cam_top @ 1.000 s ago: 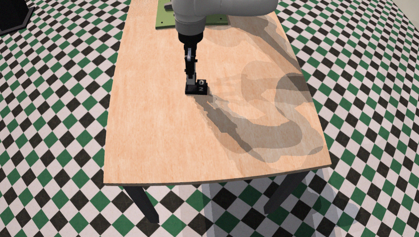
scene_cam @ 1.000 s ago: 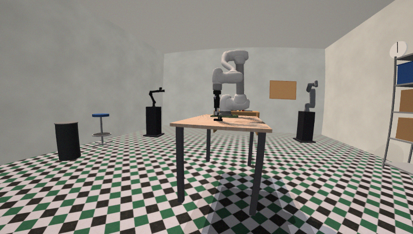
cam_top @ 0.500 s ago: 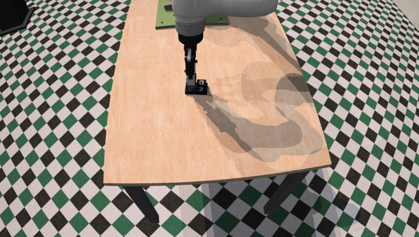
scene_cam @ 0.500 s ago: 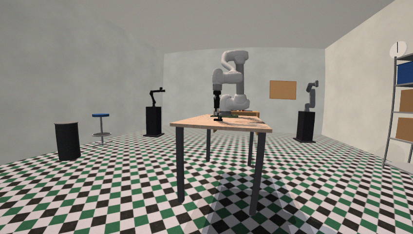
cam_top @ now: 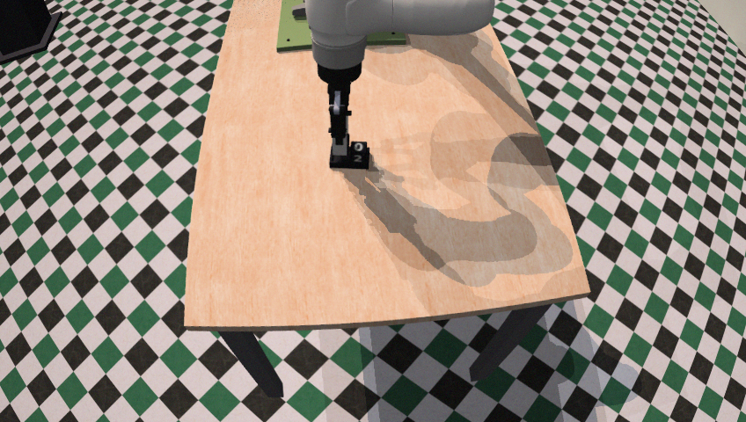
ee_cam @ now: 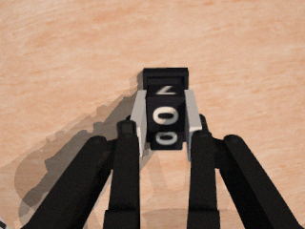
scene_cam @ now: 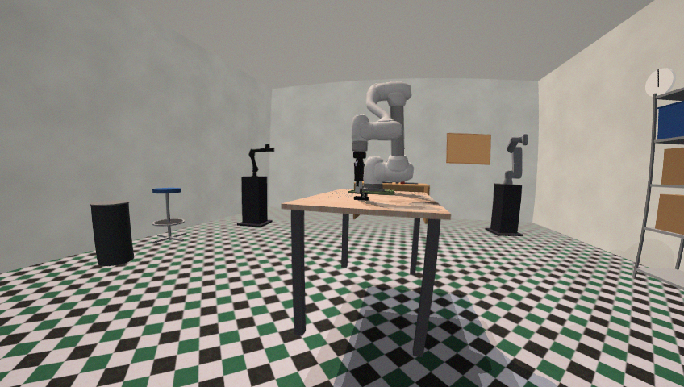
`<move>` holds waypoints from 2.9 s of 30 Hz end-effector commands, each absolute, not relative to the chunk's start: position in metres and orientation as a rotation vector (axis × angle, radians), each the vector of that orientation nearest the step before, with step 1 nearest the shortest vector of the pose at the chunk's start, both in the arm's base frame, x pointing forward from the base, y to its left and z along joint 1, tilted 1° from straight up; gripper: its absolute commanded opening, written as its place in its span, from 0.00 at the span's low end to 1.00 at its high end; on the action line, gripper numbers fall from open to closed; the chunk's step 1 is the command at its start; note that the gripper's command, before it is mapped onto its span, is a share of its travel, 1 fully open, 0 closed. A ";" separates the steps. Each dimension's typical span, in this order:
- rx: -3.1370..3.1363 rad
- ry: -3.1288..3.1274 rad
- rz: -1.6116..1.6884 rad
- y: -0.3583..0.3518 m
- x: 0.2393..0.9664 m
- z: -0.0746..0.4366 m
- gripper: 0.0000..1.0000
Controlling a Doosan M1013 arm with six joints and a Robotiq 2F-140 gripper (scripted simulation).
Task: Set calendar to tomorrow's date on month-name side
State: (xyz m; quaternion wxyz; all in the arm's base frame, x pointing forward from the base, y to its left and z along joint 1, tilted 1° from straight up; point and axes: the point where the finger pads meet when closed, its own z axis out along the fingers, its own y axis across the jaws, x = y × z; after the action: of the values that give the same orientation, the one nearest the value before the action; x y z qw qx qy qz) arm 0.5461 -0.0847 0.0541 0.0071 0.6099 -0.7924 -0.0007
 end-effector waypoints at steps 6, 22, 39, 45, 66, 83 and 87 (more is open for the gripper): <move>1.908 -2.478 -0.002 -0.085 0.546 0.048 0.17; 1.908 -2.478 -0.002 -0.085 0.546 0.042 0.17; 1.908 -2.478 -0.002 -0.085 0.546 0.042 0.17; 1.908 -2.478 -0.002 -0.085 0.546 0.042 0.17; 1.908 -2.478 -0.002 -0.085 0.546 0.037 0.17; 1.908 -2.478 -0.002 -0.085 0.546 0.032 0.17; 1.908 -2.478 -0.002 -0.085 0.546 0.032 0.17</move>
State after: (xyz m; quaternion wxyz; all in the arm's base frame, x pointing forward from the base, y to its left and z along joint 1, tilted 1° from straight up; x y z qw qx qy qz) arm 0.5459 -0.0849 0.0319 0.0071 0.6099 -0.7924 -0.0007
